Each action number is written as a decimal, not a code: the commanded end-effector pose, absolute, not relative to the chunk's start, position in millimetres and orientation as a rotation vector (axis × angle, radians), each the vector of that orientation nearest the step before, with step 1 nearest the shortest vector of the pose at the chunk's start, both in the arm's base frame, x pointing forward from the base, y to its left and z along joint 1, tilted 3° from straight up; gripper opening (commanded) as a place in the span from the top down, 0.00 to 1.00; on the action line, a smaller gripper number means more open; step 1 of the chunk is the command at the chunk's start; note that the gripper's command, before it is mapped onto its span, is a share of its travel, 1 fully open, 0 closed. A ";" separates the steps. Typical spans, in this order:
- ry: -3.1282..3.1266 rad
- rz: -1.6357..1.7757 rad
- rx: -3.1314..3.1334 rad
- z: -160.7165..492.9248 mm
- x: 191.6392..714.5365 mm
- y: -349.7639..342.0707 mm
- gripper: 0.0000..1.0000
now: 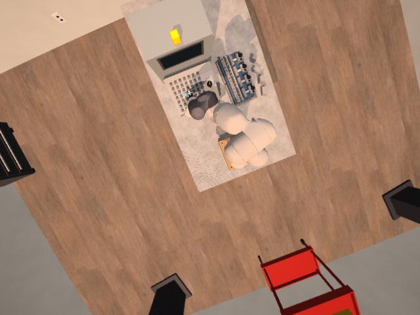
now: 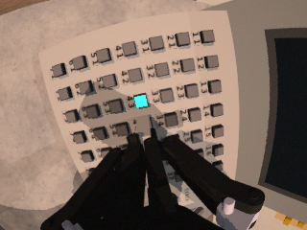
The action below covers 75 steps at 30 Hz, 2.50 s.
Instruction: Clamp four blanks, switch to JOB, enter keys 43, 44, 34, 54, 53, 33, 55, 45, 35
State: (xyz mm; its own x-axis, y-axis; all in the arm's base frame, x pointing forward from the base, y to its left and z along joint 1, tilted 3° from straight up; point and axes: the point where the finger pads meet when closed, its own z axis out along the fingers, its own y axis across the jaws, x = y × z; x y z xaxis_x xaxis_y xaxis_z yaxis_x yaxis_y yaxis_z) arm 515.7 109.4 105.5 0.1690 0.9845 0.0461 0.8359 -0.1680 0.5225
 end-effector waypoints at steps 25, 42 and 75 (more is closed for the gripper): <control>1.709 0.551 2.091 104.0 518.2 108.6 1.00; 1.709 0.551 2.091 104.0 518.2 108.6 1.00; 1.708 0.551 2.091 128.5 503.1 109.9 1.00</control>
State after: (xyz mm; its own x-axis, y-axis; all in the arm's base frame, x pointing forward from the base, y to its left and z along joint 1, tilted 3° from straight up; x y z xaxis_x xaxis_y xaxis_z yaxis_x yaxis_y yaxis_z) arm 505.5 110.7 127.7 0.2072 0.9744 0.0876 0.8181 -0.2217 0.5306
